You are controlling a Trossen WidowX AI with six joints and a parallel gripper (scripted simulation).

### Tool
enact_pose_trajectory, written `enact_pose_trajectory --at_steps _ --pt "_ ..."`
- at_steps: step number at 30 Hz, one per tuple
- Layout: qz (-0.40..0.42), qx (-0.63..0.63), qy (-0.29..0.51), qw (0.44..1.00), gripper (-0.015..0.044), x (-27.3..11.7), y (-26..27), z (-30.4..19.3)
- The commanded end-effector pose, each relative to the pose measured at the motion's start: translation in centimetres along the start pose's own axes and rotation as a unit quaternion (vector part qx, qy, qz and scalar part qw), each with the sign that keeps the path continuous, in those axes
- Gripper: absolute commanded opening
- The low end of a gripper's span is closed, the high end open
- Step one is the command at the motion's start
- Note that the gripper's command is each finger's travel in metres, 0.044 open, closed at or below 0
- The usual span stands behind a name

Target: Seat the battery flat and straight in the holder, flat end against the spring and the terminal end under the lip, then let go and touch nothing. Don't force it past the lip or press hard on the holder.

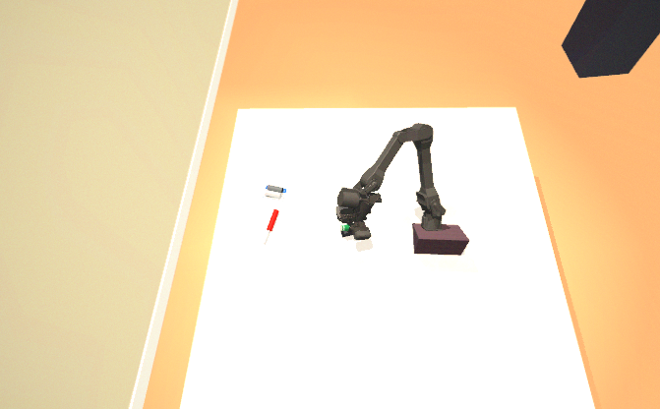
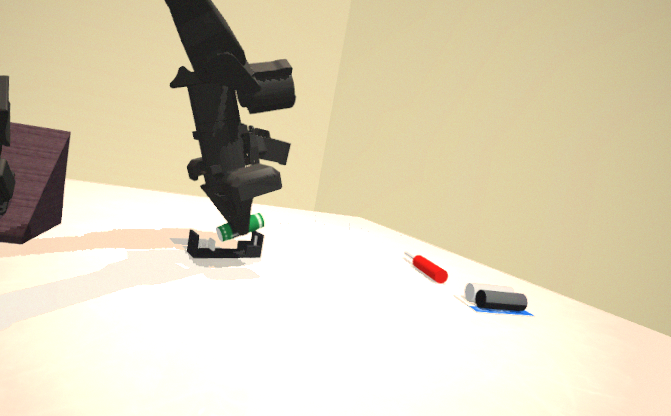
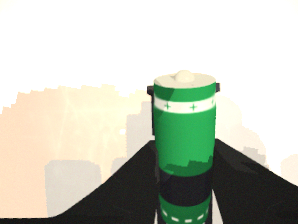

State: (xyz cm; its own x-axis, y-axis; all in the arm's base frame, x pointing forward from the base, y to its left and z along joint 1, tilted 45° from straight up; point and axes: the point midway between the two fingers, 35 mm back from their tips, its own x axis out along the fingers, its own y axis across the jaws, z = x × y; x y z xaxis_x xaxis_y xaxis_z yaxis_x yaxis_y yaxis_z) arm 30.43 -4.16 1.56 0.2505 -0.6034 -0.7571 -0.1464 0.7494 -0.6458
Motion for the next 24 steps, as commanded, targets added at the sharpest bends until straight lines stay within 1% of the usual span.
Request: enact_pose_trajectory --at_steps 1,24 --pt "0.003 -0.003 -0.007 1.0 0.0076 0.14 0.12 -0.33" --pt "0.002 -0.007 -0.069 0.998 0.0076 0.53 -0.08 -1.13"
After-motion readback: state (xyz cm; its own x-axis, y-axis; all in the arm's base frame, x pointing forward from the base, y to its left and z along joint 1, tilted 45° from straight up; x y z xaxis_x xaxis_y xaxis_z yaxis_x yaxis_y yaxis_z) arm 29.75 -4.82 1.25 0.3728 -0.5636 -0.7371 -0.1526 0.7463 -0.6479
